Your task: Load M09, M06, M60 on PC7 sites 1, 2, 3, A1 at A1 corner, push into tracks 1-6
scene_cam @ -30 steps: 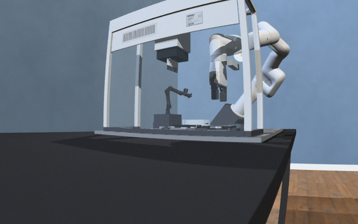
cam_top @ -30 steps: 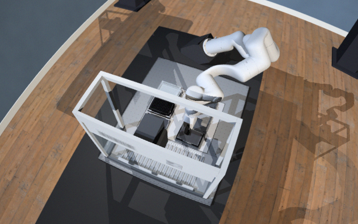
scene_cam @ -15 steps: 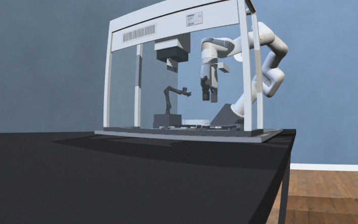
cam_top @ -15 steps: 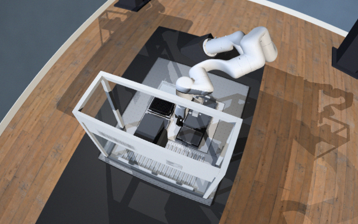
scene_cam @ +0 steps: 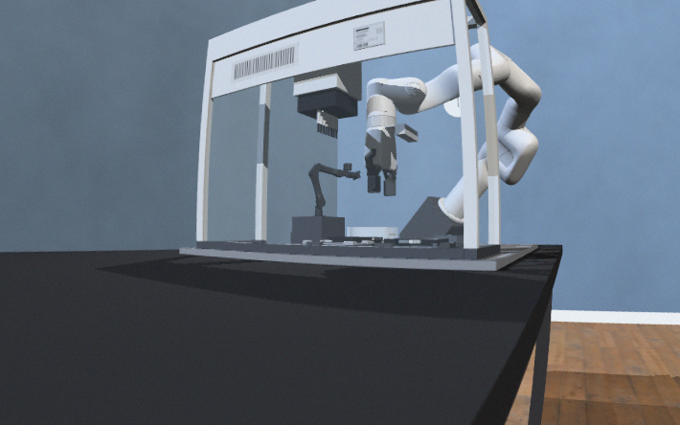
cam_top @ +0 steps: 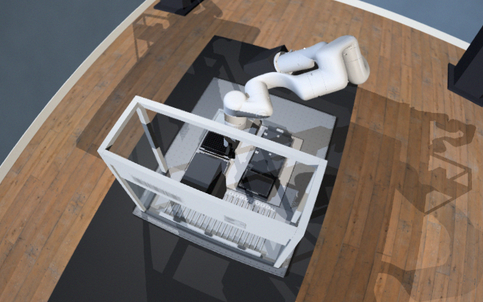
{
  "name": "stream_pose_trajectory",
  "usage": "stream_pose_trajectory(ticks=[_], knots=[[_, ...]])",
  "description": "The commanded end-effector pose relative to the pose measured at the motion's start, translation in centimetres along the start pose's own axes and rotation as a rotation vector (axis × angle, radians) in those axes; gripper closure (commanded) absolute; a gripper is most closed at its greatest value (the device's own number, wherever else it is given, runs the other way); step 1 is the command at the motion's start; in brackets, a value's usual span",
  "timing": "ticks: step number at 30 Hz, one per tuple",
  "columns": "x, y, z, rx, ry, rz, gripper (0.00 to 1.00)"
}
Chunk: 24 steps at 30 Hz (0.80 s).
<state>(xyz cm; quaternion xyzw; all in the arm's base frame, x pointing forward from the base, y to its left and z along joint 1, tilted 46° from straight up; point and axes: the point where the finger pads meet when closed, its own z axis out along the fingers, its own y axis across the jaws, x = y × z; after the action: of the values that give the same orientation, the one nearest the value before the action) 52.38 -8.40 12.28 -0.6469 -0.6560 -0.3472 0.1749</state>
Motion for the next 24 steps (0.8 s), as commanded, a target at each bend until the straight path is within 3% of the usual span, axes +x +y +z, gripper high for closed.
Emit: stream_pose_trajectory(ticks=[1, 24], knots=[[-1.6, -0.7, -0.3, -0.004, -0.003, 0.002, 0.00], [-10.5, -5.5, -0.3, -0.004, -0.004, 0.002, 0.00]])
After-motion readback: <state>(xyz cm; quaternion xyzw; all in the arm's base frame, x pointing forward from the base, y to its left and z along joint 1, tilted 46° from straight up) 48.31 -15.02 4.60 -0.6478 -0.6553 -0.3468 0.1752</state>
